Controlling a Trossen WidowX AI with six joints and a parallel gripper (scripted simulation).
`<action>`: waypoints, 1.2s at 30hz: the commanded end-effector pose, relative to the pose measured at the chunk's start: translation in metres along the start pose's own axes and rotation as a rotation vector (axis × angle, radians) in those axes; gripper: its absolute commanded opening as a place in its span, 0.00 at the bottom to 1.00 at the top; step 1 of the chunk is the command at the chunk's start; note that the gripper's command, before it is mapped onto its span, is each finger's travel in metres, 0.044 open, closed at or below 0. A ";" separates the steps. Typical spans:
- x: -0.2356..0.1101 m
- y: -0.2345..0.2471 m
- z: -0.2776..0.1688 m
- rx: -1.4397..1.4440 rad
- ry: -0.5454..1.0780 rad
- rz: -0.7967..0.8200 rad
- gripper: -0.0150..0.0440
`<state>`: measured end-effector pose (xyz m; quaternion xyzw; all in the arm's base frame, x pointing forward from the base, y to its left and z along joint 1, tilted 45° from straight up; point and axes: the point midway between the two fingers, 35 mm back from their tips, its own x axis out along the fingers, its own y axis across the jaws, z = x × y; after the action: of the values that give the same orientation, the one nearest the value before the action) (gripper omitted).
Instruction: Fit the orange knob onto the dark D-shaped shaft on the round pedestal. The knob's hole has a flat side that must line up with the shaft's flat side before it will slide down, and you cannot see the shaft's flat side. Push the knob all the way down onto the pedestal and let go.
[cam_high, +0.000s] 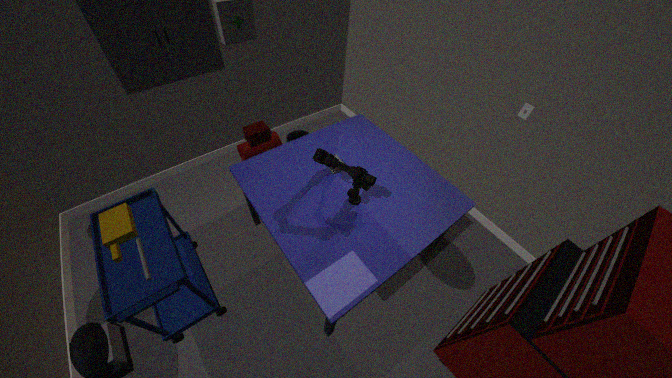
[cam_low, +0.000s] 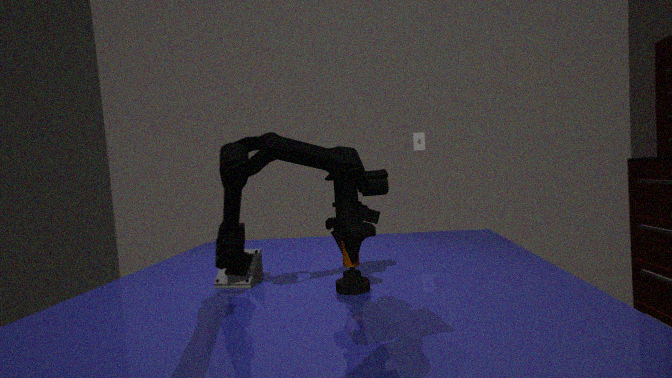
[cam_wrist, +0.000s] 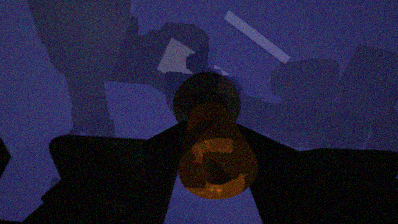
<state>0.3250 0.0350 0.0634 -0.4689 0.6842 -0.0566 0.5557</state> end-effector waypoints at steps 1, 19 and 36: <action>-0.001 0.000 0.000 -0.005 -0.001 -0.002 0.25; -0.002 0.001 0.001 -0.214 -0.001 -0.002 0.25; 0.000 0.000 0.000 -0.214 -0.001 -0.002 0.25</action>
<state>0.3250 0.0348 0.0638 -0.5244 0.6865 0.0150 0.5035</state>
